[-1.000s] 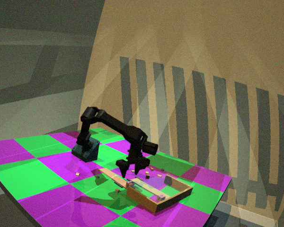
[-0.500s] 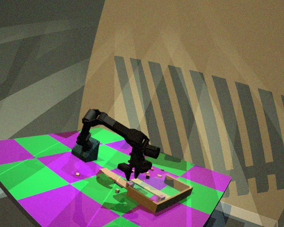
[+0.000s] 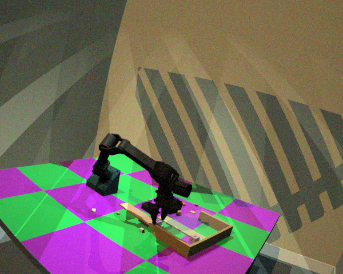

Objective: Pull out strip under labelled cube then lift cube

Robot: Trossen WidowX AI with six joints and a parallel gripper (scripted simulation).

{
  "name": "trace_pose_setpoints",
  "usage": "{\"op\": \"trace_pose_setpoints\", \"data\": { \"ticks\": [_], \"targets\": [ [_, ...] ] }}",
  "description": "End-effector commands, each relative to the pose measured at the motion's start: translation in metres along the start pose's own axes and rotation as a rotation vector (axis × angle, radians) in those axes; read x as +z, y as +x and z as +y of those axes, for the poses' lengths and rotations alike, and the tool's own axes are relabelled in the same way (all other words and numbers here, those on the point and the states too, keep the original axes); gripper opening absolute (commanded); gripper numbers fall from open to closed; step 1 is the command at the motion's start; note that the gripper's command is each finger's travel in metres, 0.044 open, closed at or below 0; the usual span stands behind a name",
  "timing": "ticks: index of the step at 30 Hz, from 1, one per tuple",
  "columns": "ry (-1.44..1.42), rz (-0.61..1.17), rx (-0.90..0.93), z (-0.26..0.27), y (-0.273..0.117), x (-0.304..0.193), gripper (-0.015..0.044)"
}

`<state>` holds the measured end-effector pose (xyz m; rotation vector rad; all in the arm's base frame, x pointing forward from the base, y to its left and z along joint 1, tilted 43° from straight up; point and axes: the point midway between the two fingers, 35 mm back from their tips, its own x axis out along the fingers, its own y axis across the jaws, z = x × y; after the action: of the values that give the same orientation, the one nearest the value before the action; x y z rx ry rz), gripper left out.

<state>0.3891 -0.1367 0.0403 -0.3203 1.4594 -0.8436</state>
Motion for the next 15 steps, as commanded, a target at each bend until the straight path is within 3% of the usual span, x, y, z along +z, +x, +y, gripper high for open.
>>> {"op": "trace_pose_setpoints", "data": {
  "ticks": [1, 15],
  "targets": [
    [-0.006, 0.007, -0.007, -0.001, 0.010, -0.003, 0.0250],
    [-0.006, 0.007, -0.008, -0.001, 0.022, -0.003, 0.0250]
  ]
}}
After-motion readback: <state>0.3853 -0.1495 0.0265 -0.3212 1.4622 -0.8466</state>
